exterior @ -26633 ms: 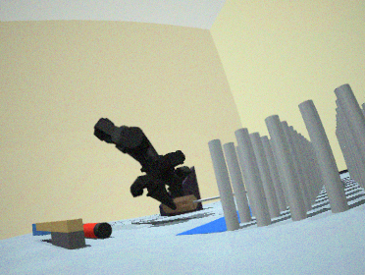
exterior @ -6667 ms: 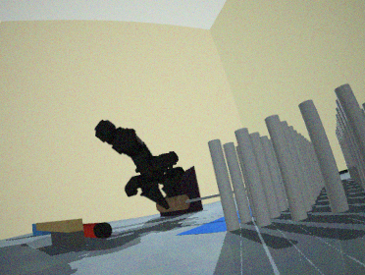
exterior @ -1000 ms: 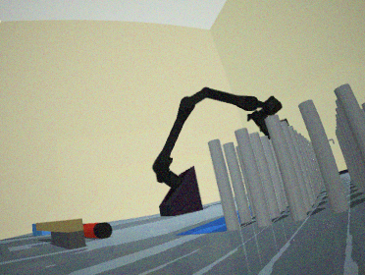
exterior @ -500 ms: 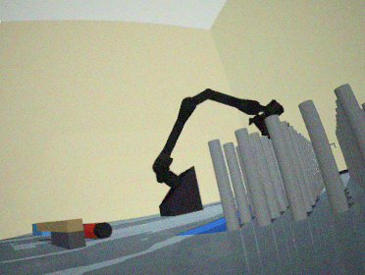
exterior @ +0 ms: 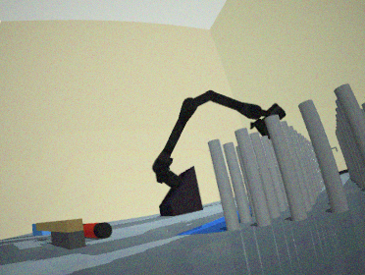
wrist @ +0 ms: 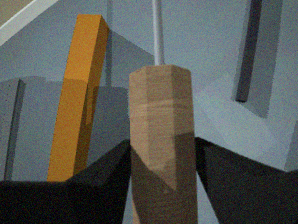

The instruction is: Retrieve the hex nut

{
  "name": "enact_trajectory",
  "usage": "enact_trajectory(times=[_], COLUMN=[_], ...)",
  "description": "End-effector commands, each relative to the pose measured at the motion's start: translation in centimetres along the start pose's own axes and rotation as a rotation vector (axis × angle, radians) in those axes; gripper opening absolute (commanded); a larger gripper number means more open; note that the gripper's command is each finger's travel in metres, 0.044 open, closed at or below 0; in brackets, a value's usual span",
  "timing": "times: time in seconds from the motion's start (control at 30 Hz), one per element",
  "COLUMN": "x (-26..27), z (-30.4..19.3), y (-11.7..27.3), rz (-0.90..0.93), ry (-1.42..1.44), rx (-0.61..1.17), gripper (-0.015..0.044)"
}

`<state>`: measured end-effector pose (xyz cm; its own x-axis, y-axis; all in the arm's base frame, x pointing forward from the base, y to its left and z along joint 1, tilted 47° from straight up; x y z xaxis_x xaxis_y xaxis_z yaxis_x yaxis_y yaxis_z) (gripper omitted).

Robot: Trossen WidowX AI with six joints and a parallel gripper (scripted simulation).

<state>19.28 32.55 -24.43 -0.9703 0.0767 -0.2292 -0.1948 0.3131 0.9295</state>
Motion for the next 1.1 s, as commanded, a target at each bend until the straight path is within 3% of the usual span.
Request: enact_trajectory(times=[0.0, 1.07], x=[-0.1, -0.2], z=[-0.1, -2.0], y=[-0.4, -3.7], rz=[-0.005, -0.007], ry=[0.005, 0.004], rx=[-0.002, -0.001], gripper=[0.0000, 0.0000])
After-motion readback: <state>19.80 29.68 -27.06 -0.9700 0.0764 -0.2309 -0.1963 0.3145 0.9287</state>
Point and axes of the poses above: the point midway between the two fingers, 35 mm back from their tips, its own y axis back along the fingers, its own x axis across the jaws, z = x × y, the point moved 1 cm from there along y, back along the fingers, and after that the axes turned 15 degrees about y, right-handed, at the moved point
